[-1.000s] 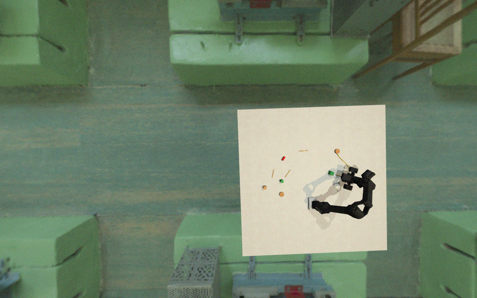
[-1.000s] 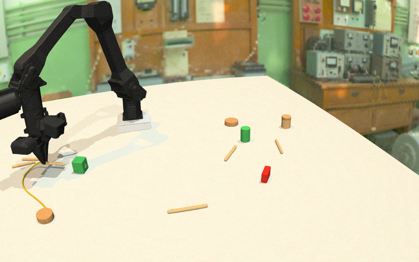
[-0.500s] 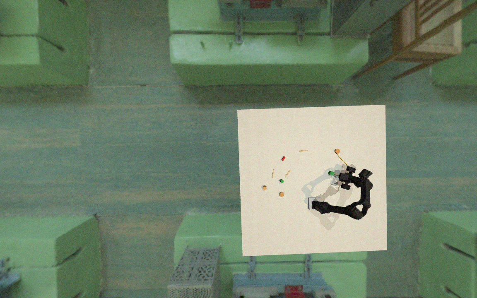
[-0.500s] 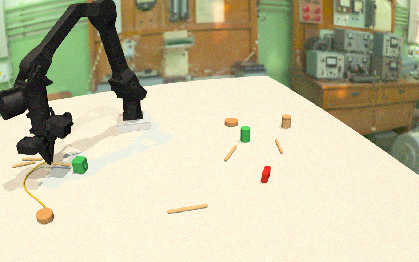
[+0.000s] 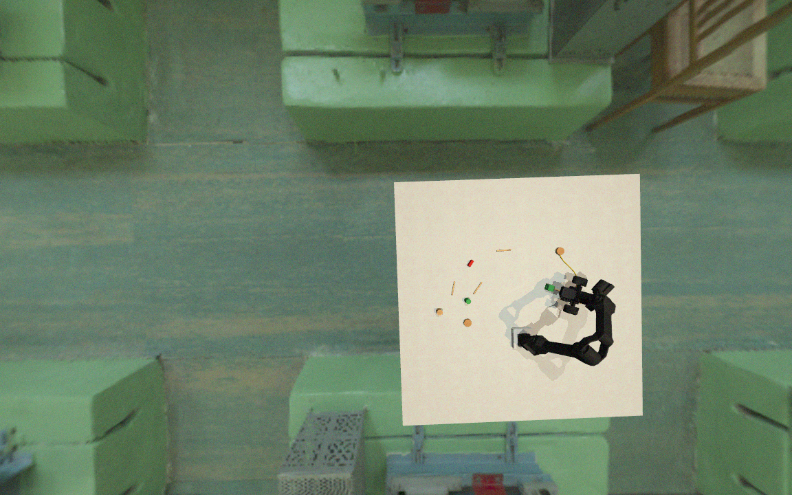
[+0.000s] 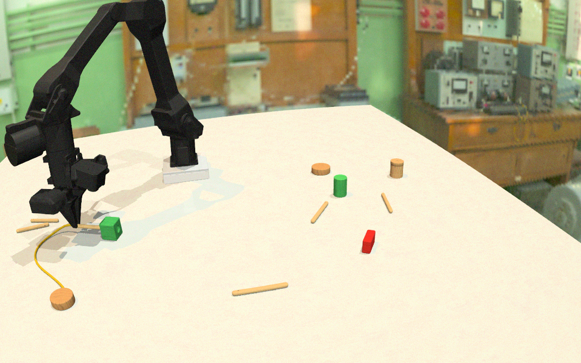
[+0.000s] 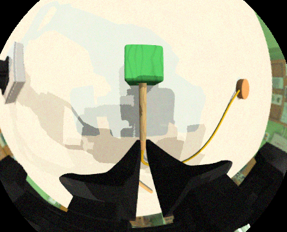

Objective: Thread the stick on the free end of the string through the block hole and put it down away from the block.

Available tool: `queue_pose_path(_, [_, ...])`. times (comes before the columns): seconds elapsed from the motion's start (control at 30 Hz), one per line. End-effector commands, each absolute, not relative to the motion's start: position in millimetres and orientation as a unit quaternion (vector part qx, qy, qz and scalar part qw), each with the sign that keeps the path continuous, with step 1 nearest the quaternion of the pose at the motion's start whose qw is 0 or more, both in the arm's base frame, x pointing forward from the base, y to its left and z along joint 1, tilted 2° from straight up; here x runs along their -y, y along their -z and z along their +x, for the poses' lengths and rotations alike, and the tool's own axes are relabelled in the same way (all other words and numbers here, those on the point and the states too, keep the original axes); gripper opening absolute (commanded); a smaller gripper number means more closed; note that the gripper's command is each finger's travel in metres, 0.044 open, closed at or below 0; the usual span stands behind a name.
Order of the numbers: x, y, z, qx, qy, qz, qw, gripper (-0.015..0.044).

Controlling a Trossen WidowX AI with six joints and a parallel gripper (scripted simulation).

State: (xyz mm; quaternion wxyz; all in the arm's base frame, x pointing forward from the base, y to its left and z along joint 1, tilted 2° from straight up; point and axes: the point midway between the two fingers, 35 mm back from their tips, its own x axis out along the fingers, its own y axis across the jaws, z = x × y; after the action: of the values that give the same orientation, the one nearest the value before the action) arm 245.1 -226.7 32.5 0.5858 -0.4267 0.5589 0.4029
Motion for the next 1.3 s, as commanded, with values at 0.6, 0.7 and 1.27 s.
queue_pose_path(0.6, [196, -34, 255, -0.560, -0.401, -0.427, 0.585, 0.0000])
queue_pose_path(0.7, [192, -34, 256, -0.560, -0.401, -0.427, 0.585, 0.0000])
queue_pose_path(1.27, [176, -34, 262, -0.558, -0.404, -0.426, 0.586, 0.0079])
